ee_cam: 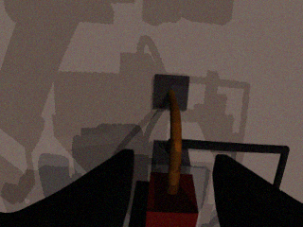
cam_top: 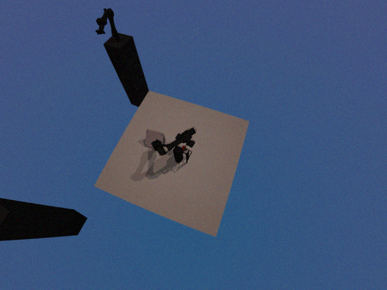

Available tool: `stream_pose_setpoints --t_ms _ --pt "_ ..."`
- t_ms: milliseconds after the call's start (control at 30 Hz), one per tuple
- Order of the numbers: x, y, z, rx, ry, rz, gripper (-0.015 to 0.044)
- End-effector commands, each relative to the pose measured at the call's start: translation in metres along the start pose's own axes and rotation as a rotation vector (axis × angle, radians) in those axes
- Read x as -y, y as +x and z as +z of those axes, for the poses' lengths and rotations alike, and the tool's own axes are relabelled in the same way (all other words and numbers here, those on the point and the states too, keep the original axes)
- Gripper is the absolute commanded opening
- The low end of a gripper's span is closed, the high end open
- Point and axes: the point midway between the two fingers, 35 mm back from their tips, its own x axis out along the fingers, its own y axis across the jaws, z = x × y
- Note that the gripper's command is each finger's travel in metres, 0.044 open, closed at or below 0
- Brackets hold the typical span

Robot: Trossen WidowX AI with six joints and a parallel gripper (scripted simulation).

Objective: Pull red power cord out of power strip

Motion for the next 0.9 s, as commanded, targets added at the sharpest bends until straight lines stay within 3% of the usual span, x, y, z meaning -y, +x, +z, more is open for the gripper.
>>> stream_pose_setpoints --t_ms 0,867 --pt "0.001 0.000 -0.003 -0.010 0.000 -0.005 0.0160" --pt "0.002 0.000 -0.040 -0.013 -0.001 -0.005 0.0160"
